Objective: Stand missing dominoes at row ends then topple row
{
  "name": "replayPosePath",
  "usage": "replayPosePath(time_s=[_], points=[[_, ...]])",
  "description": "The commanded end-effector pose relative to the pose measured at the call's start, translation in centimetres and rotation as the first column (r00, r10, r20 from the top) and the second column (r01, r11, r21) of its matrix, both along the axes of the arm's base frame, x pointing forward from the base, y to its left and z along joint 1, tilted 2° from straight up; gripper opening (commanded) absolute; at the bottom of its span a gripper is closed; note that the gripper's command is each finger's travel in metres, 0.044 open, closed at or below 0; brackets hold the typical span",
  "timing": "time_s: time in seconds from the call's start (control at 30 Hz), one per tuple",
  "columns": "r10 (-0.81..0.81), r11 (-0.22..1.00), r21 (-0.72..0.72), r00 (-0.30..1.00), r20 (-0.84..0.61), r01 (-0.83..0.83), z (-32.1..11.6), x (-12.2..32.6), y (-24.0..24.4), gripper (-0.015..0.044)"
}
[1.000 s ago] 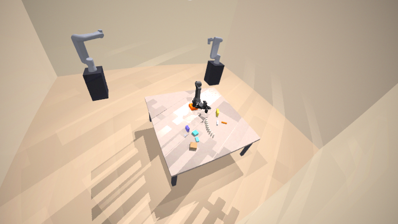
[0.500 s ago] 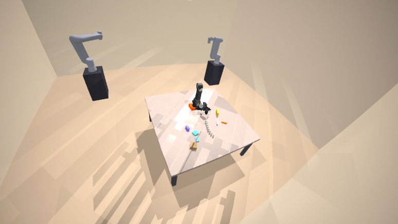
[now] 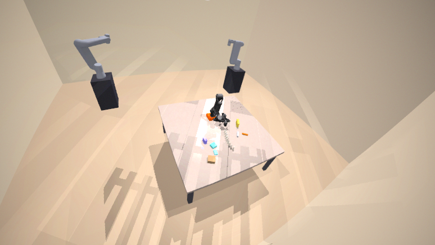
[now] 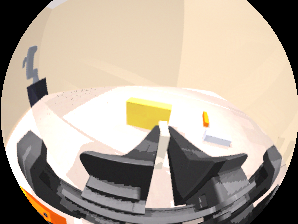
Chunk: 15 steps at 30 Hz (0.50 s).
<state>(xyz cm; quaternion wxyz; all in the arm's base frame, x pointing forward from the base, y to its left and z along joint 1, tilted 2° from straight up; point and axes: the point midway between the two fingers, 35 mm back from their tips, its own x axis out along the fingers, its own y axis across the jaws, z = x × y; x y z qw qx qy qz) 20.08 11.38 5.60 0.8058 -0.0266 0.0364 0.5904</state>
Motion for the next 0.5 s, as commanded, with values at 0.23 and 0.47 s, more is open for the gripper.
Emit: replayPosePath(time_s=[0.23,0.47], points=[[0.005,1.0,-0.009,1.0,0.003,-0.005,-1.6,-0.4,0.3,0.0022],[0.01,1.0,-0.013,1.0,0.004,-0.01,-2.5,-0.7,0.4,0.0022]])
